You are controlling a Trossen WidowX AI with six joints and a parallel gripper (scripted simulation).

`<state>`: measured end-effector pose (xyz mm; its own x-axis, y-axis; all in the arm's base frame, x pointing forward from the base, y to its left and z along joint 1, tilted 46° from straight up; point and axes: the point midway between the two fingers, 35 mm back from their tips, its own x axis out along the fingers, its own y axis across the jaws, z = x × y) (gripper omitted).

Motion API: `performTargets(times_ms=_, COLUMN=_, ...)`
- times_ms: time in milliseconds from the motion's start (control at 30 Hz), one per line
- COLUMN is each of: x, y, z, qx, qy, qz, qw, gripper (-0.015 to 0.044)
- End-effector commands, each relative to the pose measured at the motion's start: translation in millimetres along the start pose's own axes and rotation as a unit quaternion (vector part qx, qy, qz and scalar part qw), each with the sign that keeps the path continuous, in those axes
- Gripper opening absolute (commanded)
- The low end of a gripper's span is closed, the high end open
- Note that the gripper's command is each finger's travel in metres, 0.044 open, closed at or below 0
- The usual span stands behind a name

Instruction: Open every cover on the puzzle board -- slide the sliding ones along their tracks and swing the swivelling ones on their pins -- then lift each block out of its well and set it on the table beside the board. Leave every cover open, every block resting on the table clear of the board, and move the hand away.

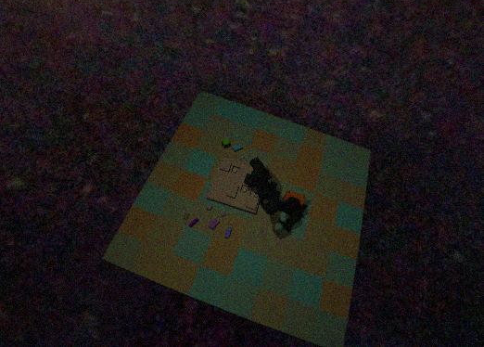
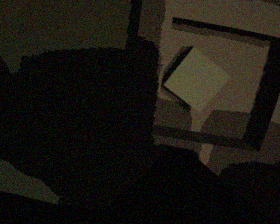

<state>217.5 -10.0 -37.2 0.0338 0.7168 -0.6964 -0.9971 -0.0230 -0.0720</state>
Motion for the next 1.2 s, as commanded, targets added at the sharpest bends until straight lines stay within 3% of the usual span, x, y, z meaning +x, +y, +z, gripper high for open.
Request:
performTargets(times_ms=0, x=-3.0, y=0.8, z=-1.8, qx=-0.001, qy=0.002, qz=0.002, qw=1.000, gripper=0.0000)
performTargets(times_ms=1167, x=-47.8, y=0.7, z=-3.7, qx=-0.001, qy=0.003, qz=0.003, qw=1.000, gripper=0.0000)
